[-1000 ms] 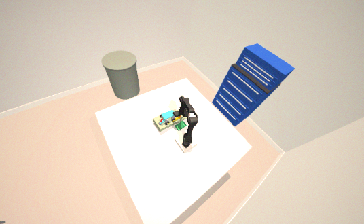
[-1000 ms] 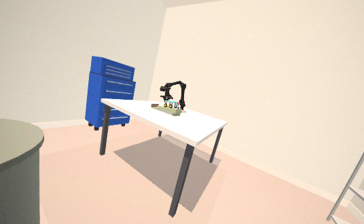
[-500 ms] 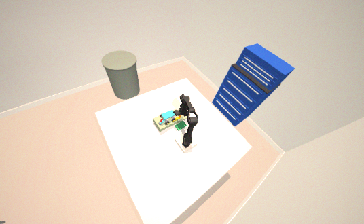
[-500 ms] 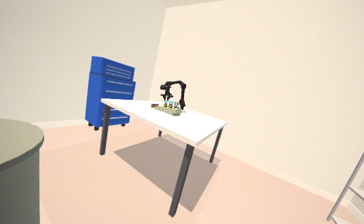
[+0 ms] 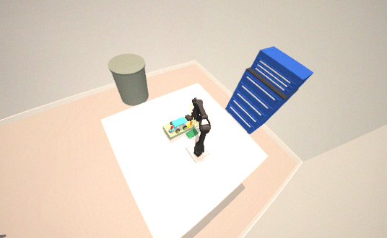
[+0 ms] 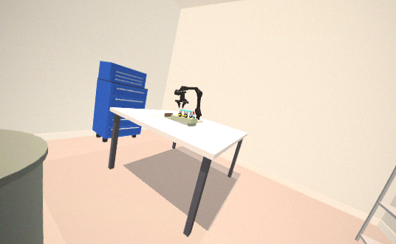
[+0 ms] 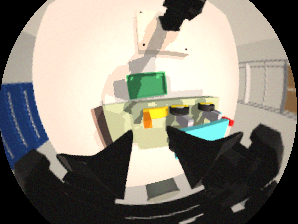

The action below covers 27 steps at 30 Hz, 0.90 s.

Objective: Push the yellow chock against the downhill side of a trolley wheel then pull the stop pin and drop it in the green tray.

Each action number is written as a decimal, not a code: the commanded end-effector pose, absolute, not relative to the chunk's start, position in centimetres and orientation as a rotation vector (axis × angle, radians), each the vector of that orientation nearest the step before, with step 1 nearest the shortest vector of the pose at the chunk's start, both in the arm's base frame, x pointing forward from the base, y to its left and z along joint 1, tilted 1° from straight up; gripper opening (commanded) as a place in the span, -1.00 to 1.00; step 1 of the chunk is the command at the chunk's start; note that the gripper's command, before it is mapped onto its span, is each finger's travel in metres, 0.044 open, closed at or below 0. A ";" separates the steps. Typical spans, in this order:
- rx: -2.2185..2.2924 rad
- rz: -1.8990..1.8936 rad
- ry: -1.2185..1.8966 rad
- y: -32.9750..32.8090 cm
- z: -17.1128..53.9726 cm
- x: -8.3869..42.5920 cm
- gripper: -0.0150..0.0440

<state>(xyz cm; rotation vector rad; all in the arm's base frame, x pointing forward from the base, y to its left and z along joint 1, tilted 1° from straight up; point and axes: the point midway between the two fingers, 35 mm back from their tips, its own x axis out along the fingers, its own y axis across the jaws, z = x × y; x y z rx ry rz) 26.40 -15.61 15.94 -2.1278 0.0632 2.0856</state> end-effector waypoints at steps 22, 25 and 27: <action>-2.665 2.096 -1.744 -0.4 19.3 32.2 0.15; -2.656 1.988 -2.083 2.4 19.8 32.3 0.15; -2.640 1.929 -2.231 3.6 20.0 32.2 0.15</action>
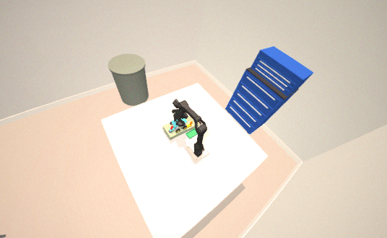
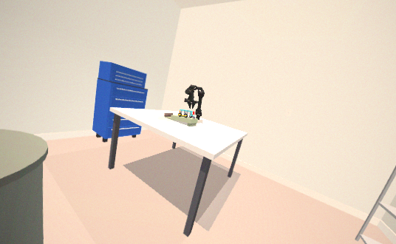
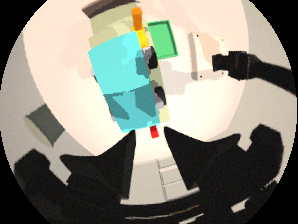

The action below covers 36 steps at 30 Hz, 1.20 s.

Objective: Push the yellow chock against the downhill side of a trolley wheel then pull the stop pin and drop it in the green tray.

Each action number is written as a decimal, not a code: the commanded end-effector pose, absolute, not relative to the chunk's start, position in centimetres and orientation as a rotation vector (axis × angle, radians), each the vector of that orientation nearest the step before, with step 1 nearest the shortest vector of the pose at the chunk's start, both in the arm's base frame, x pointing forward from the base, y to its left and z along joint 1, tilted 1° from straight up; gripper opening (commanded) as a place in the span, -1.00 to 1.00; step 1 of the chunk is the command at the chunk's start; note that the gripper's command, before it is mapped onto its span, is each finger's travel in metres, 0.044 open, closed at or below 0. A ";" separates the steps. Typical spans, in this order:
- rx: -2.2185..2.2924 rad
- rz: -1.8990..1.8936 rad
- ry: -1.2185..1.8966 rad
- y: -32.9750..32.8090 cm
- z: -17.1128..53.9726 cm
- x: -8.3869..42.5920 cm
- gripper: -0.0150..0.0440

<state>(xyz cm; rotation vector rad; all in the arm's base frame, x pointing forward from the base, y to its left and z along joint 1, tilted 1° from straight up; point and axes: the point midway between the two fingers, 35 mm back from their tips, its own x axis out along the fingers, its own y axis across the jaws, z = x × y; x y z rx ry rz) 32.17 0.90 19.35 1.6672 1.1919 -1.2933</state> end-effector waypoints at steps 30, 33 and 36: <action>1.544 -1.124 1.317 4.5 17.2 32.4 0.15; 1.544 -1.124 1.317 4.6 17.1 32.4 0.15; 1.544 -1.124 1.317 4.6 17.1 32.4 0.15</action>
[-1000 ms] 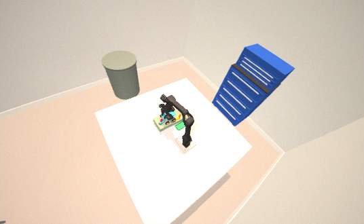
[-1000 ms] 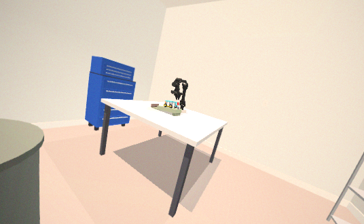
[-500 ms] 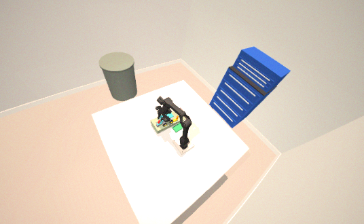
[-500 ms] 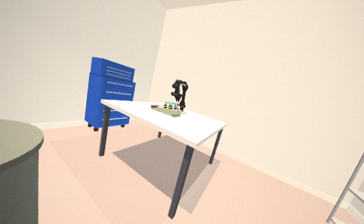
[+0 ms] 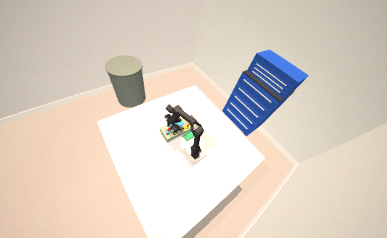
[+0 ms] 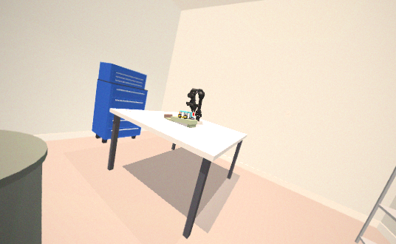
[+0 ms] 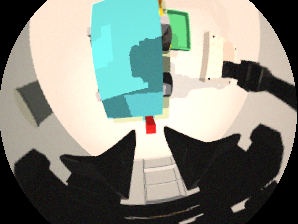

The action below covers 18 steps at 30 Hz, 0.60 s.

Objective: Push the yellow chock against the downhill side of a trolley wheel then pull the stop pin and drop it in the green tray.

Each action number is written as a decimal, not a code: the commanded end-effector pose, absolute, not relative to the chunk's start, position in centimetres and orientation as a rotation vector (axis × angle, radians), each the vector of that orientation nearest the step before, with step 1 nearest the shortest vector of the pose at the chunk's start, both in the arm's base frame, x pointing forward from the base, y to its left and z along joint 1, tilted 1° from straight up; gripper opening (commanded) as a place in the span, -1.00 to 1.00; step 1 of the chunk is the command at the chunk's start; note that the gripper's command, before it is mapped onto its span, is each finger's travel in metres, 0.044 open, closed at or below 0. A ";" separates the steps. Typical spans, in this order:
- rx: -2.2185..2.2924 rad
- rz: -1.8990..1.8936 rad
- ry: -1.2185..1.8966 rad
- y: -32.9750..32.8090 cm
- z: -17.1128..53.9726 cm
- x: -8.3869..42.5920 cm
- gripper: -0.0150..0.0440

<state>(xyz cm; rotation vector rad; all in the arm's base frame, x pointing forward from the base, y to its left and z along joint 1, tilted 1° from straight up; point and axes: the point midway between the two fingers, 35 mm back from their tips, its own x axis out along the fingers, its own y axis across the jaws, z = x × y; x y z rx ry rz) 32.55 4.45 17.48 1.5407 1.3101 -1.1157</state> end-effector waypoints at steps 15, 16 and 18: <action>1.545 -1.124 1.317 4.9 15.9 32.7 0.15; 1.545 -1.124 1.317 5.0 15.8 32.7 0.15; 1.545 -1.124 1.317 5.0 15.5 32.7 0.15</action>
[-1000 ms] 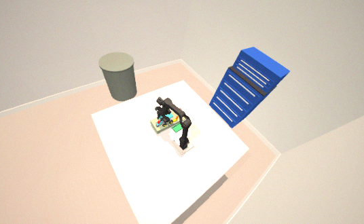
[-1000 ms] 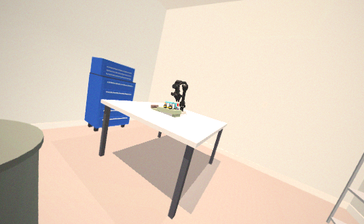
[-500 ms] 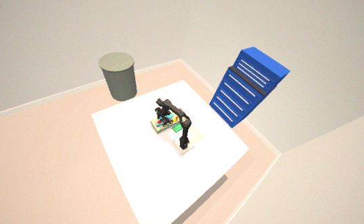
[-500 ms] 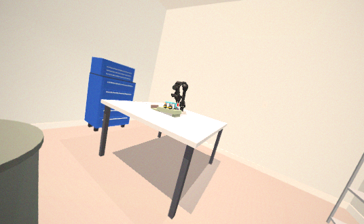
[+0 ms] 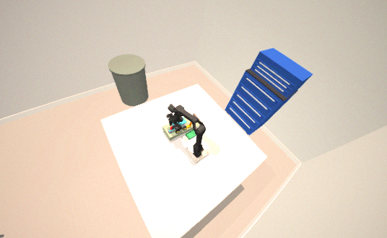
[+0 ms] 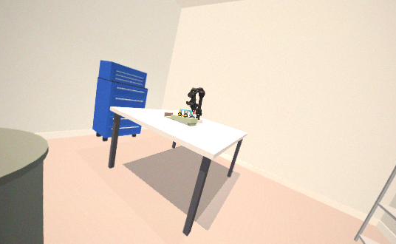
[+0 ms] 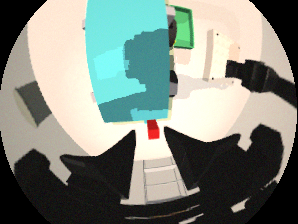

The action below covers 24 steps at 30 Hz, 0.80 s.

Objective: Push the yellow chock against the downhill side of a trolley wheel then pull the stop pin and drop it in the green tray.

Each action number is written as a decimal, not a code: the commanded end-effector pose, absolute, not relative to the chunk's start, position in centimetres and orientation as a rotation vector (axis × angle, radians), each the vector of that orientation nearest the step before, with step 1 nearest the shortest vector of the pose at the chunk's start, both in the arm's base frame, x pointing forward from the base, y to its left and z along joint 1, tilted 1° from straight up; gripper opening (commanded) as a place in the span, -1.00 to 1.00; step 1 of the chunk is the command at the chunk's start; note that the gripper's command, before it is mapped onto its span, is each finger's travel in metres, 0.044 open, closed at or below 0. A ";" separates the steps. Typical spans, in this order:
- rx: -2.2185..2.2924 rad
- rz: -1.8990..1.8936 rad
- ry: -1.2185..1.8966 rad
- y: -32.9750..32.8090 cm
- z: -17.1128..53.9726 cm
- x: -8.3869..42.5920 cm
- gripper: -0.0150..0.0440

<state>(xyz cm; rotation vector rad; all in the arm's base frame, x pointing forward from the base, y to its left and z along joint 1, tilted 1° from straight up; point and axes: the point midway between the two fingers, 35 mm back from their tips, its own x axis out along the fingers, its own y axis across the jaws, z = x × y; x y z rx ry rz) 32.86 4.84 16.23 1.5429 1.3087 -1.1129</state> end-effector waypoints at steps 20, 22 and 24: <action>1.545 -1.124 1.318 5.7 13.3 32.6 0.15; 1.545 -1.124 1.318 5.7 13.3 32.6 0.15; 1.545 -1.124 1.318 5.7 13.3 32.6 0.15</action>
